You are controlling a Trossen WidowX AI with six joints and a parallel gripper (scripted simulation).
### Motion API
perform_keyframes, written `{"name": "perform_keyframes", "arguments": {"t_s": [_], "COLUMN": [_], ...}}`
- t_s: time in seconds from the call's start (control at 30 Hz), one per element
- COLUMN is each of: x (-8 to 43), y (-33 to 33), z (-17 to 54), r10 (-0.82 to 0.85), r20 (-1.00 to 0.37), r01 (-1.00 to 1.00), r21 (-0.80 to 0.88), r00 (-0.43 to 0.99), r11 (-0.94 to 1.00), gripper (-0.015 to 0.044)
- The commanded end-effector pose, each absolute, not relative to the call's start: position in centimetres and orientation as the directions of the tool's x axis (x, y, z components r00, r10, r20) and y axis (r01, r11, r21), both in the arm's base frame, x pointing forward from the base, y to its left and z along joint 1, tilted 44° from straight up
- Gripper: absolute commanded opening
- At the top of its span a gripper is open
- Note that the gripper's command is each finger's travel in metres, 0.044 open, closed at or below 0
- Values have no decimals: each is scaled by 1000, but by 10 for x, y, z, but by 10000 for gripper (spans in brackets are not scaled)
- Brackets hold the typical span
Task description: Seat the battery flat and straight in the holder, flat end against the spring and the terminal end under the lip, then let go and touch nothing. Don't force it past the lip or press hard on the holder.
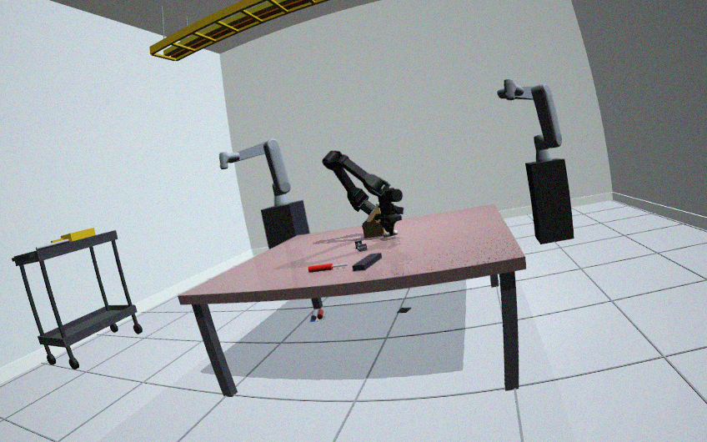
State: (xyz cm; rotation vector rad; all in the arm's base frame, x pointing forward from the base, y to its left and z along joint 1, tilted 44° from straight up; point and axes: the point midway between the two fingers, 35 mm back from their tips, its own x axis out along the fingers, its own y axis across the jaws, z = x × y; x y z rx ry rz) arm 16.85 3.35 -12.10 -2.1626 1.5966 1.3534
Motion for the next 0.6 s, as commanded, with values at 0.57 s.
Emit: {"name": "perform_keyframes", "arguments": {"t_s": [0.57], "x": [238], "y": [61], "z": [-66], "r10": [-671], "r20": [-740], "r01": [-998], "r21": [-69], "r00": [43], "r11": [13], "gripper": [66]}}
